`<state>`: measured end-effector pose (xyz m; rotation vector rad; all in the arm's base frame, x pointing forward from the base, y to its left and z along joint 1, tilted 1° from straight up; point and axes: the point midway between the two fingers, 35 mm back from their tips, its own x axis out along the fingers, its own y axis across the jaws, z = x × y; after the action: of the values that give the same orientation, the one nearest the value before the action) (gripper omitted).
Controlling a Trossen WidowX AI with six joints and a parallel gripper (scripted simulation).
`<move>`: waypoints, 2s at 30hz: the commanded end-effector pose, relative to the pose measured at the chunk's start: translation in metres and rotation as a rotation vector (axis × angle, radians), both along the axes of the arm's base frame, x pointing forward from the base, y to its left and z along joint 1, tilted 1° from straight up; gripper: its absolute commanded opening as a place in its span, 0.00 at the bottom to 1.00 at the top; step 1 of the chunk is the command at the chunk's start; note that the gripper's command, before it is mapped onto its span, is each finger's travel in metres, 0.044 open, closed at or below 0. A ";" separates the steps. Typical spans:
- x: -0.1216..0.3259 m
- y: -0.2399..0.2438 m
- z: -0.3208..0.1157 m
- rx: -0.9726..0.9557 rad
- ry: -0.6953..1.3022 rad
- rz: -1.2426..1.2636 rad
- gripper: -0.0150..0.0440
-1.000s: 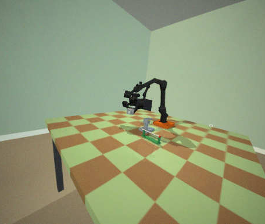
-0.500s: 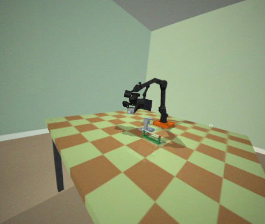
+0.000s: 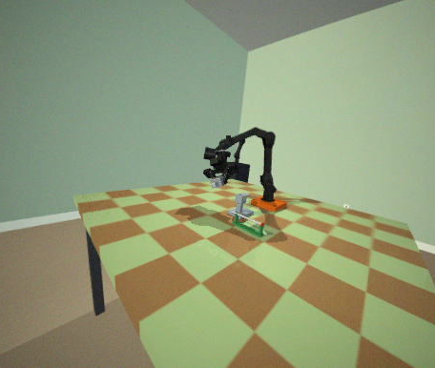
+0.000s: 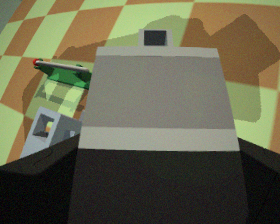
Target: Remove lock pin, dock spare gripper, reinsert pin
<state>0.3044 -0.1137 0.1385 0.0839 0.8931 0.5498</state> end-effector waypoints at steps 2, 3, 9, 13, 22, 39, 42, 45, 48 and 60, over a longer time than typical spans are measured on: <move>0.002 0.007 0.008 0.064 0.060 -0.063 0.25; 0.002 0.009 0.009 0.078 0.076 -0.076 0.25; 0.002 0.019 0.013 0.157 0.172 -0.157 0.25; 0.002 0.026 0.016 0.207 0.238 -0.211 0.25; 0.000 0.042 0.023 0.312 0.390 -0.336 0.25; -0.005 0.070 0.036 0.476 0.687 -0.583 0.25; -0.007 0.075 0.039 0.500 0.740 -0.628 0.25; -0.008 0.080 0.041 0.522 0.793 -0.674 0.25; -0.010 0.085 0.044 0.543 0.847 -0.722 0.25; -0.017 0.104 0.054 0.610 1.052 -0.912 0.25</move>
<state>0.2875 -0.0138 0.1861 1.3187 1.5013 -0.1224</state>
